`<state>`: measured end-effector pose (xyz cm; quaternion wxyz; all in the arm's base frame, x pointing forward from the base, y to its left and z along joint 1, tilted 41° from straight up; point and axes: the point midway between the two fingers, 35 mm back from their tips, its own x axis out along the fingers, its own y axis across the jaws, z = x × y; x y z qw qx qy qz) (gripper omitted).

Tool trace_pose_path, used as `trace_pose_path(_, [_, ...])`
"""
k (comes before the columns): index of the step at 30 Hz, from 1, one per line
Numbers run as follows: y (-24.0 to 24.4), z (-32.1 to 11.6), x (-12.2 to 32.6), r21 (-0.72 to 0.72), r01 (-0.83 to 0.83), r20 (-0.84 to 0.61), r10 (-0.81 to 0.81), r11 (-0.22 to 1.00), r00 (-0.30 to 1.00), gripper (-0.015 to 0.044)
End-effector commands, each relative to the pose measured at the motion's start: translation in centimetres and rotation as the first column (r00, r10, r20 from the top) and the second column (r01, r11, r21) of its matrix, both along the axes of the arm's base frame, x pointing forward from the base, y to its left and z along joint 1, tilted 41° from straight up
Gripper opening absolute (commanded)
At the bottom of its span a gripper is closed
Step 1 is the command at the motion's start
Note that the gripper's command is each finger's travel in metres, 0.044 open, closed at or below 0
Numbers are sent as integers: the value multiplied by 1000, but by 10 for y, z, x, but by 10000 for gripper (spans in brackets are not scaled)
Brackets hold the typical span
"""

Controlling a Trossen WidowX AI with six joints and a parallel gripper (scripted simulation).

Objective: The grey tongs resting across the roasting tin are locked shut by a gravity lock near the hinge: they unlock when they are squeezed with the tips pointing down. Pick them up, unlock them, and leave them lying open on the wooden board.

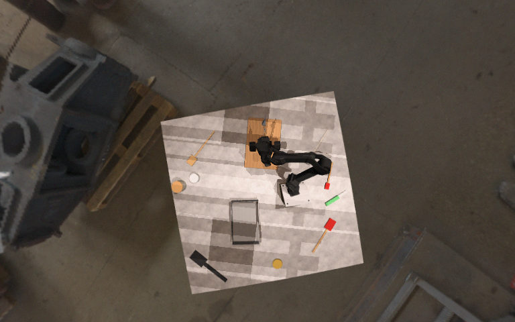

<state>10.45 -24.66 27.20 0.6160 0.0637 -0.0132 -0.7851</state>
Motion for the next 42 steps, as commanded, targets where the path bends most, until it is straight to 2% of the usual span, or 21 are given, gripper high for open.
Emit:
trace_pose_path(1, [-7, 8, 4, 40, -28, 17, 28, 999, 999, -150])
trace_pose_path(20, [-16, 13, -2, 337, -107, 113, 73, 935, 991, -150])
trace_pose_path(37, [13, 12, -24, 619, -112, 251, -60, 778, 966, -150])
trace_pose_path(42, [17, 13, -27, 641, -111, 261, -80, 760, 962, -150])
